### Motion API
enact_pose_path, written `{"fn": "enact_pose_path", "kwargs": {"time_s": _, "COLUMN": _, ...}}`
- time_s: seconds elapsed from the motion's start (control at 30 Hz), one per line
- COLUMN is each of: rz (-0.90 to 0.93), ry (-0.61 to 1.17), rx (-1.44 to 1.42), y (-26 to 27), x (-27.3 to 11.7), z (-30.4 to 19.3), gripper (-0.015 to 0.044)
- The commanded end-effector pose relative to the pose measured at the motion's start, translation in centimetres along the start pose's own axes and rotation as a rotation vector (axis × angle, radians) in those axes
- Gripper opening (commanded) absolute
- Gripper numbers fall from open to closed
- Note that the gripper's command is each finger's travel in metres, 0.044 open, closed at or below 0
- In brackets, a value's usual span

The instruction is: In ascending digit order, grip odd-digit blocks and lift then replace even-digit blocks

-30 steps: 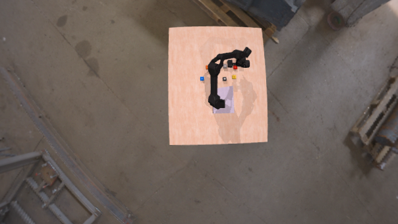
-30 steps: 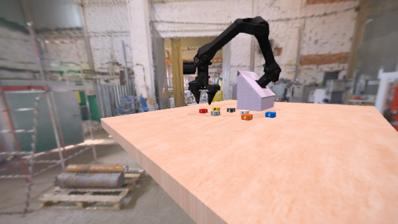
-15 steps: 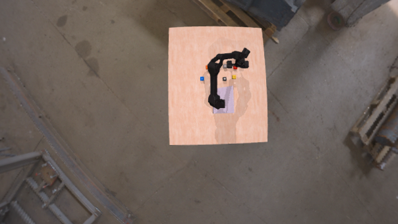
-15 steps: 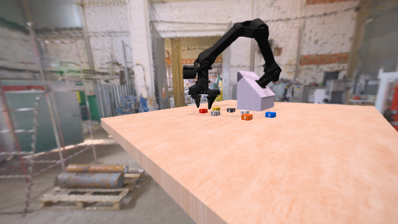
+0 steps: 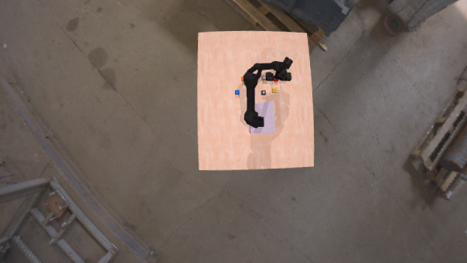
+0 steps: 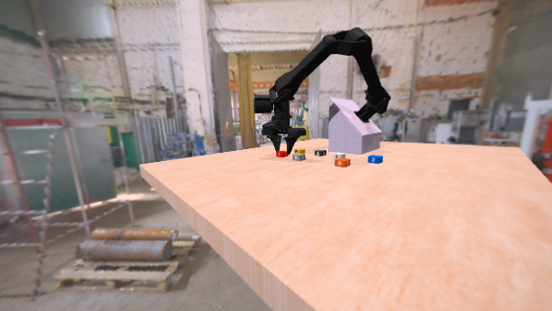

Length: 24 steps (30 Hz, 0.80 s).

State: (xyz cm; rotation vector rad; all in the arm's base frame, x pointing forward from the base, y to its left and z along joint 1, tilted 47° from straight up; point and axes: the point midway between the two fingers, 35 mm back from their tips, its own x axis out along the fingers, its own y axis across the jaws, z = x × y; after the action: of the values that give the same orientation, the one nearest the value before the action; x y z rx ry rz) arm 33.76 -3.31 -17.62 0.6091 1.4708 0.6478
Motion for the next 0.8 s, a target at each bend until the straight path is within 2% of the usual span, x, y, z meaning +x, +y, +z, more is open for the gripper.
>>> {"fn": "enact_pose_path", "kwargs": {"time_s": 0.0, "rz": 0.004, "ry": -0.002, "rx": 0.005, "y": 0.05, "x": 0.07, "z": -0.02, "gripper": 0.0138}}
{"fn": "enact_pose_path", "kwargs": {"time_s": 0.03, "rz": 0.004, "ry": -0.002, "rx": 0.005, "y": 0.05, "x": 0.07, "z": -0.02, "gripper": 0.012}}
{"fn": "enact_pose_path", "kwargs": {"time_s": 0.53, "rz": 0.004, "ry": -0.002, "rx": 0.005, "y": 0.05, "x": 0.07, "z": -0.02, "gripper": 0.012}}
{"fn": "enact_pose_path", "kwargs": {"time_s": 0.77, "rz": 0.004, "ry": -0.002, "rx": 0.005, "y": 0.05, "x": 0.07, "z": -0.02, "gripper": 0.0304}}
